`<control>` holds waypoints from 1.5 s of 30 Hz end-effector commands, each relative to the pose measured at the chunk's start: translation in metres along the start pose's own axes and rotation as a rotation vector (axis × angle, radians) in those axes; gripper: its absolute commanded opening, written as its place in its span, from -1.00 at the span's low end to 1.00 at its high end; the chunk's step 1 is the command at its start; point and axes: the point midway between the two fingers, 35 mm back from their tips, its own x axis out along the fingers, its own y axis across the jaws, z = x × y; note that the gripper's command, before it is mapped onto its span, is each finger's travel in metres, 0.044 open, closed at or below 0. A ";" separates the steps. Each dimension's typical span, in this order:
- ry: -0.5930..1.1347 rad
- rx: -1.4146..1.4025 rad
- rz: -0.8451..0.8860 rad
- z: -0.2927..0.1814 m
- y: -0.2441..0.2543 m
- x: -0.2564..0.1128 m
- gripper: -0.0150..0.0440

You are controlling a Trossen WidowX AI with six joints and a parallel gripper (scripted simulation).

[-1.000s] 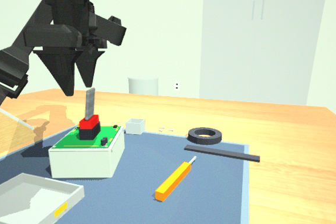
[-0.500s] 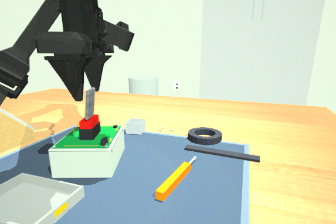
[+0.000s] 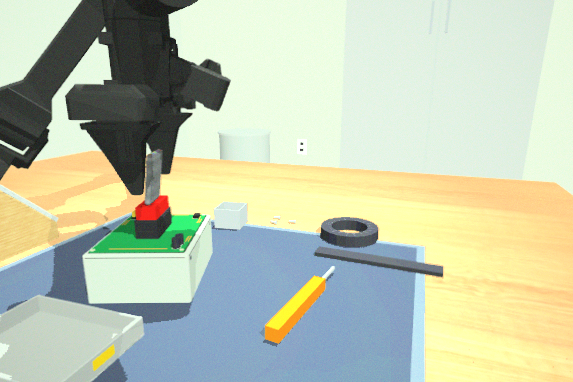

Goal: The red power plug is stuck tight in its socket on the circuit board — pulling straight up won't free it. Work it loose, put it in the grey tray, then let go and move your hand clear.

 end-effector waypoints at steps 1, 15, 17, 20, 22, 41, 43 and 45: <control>-0.003 0.002 0.002 0.001 0.001 0.002 0.88; -0.003 0.002 0.002 0.001 0.001 0.002 -0.37; -0.003 0.002 0.002 0.001 0.001 0.002 -0.49; -0.003 0.002 0.002 0.001 0.001 0.002 -0.49; -0.003 0.002 0.002 0.001 0.001 0.002 -0.49; -0.003 0.002 0.001 0.001 0.000 -0.008 -0.49; -0.003 0.002 0.001 0.001 0.000 -0.010 -0.49; -0.003 0.002 0.001 0.001 0.000 -0.011 -0.49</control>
